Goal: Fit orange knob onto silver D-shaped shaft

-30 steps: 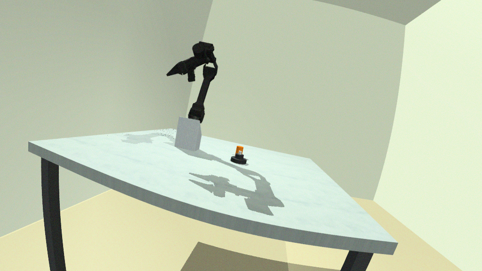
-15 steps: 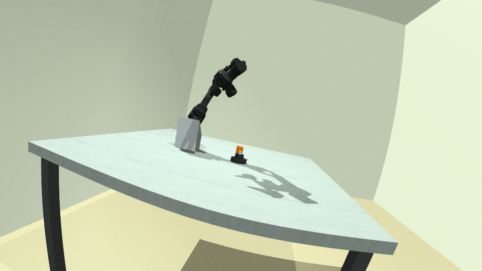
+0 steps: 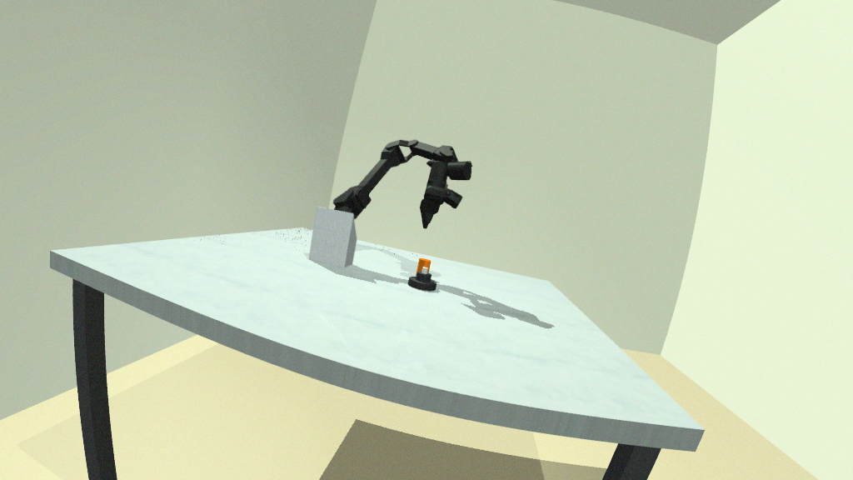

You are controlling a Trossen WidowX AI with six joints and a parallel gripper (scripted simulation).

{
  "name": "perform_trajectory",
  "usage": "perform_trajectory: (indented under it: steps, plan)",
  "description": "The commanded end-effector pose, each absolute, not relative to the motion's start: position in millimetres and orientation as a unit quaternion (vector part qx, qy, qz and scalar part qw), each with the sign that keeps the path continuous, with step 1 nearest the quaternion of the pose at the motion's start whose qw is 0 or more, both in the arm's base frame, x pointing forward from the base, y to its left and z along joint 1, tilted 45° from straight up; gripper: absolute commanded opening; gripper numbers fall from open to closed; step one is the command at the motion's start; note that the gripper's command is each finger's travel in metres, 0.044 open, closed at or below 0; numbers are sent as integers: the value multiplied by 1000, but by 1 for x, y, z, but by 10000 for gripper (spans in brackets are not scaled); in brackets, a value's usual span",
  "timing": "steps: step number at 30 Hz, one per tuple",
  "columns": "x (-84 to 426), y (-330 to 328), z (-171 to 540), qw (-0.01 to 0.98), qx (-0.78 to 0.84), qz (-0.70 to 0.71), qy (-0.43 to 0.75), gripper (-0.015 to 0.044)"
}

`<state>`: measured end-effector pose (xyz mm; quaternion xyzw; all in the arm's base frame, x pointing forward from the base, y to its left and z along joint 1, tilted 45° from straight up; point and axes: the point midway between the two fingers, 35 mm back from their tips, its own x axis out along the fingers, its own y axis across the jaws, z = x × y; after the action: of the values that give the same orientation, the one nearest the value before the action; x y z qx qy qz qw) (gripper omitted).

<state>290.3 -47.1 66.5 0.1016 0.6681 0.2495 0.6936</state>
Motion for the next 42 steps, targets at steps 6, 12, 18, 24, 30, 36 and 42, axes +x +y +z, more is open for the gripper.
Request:
perform_trajectory:
  steps: [6, 12, 18, 24, 30, 36, 42]
  plan:
    - [297, 54, 94, 659, 239, 294, 650, 440]
    - [295, 60, 84, 659, 239, 294, 650, 440]
    - [294, 78, 66, 659, 240, 295, 649, 440]
    - [293, 87, 56, 659, 240, 295, 649, 440]
    - [294, 92, 49, 659, 240, 295, 649, 440]
    - [295, 99, 42, 659, 239, 294, 649, 440]
    - [295, 106, 35, 659, 239, 294, 649, 440]
